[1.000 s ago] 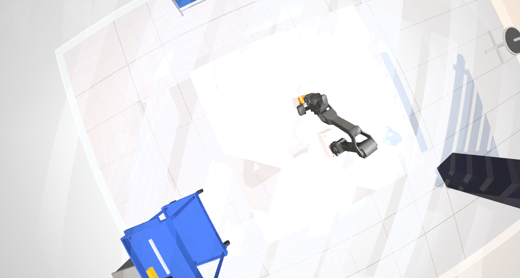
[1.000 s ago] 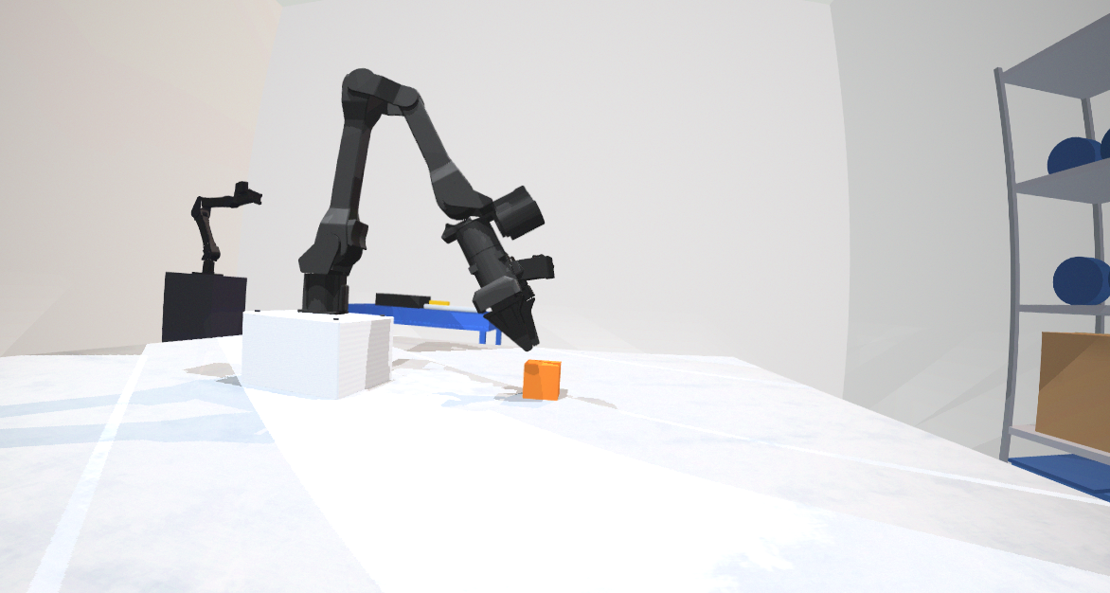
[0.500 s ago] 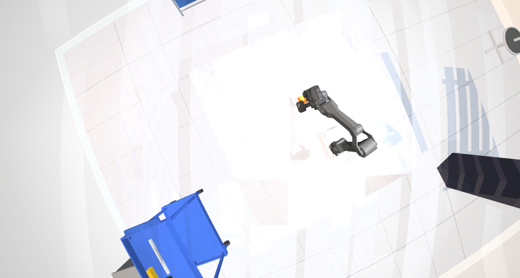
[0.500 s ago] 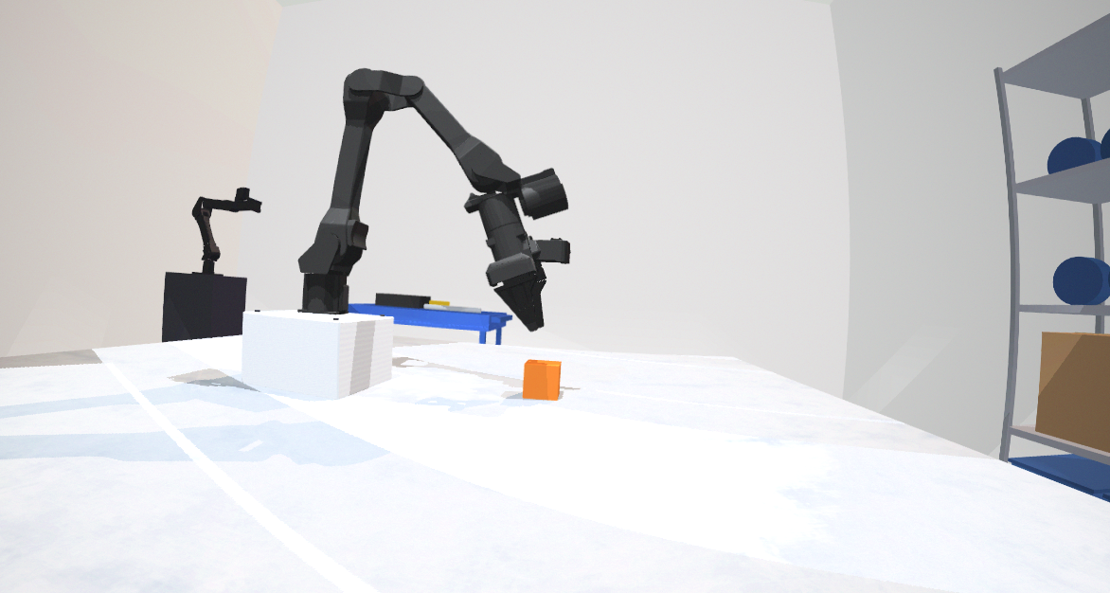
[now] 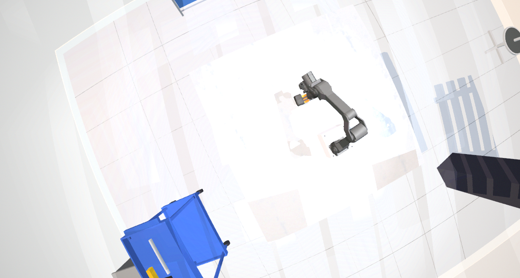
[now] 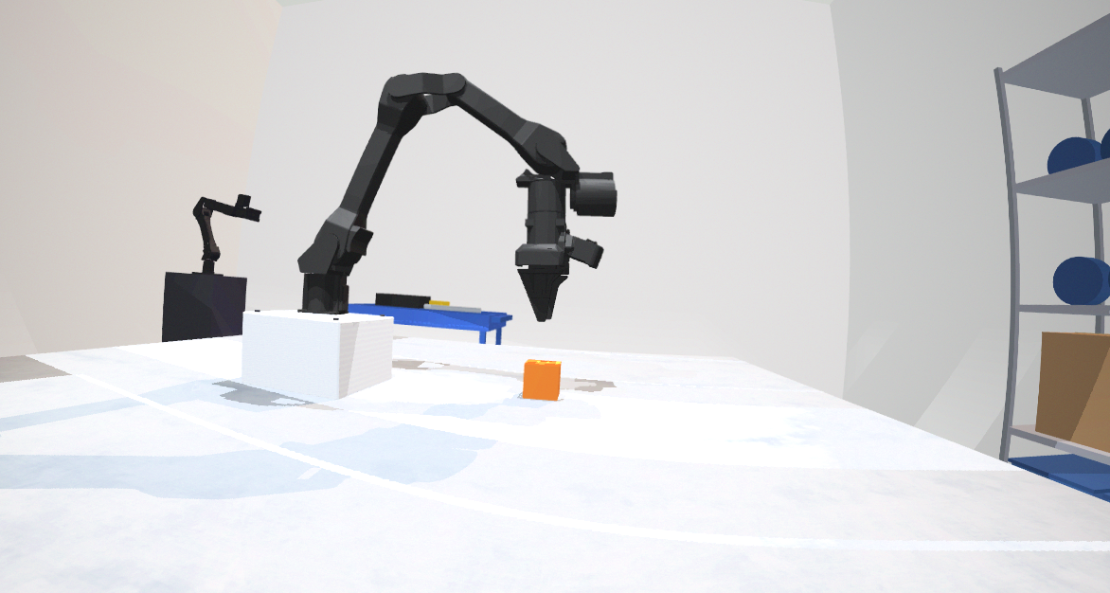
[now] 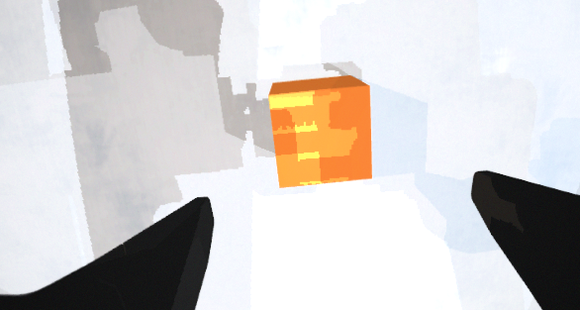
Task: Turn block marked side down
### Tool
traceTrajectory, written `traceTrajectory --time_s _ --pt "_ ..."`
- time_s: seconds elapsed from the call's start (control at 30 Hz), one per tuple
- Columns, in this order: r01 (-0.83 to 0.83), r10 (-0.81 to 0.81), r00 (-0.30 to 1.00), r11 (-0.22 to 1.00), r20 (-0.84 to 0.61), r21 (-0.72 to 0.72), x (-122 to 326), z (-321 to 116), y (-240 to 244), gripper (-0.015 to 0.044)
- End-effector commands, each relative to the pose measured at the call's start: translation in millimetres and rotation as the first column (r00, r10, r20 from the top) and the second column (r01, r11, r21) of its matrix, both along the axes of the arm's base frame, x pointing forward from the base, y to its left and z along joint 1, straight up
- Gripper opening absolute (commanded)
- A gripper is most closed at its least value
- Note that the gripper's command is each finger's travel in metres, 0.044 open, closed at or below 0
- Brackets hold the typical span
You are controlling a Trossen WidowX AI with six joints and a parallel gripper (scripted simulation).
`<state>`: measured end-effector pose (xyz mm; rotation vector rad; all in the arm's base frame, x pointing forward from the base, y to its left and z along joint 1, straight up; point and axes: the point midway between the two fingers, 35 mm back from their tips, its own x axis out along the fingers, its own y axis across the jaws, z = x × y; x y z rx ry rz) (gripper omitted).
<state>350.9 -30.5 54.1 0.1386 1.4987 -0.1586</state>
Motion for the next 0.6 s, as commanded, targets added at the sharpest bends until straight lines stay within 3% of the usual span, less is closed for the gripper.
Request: traceTrajectory --time_s 0.0,0.17,0.57 --pt "-0.003 0.003 0.999 1.000 -0.041 0.015 2.5 3.2 -0.3 0.0440" --pt "-0.003 0.003 0.999 1.000 -0.041 0.015 3.4 -29.1 -0.5 0.0440" --pt "-0.003 0.003 0.999 1.000 -0.041 0.015 3.6 -46.9 -0.5 0.0440"
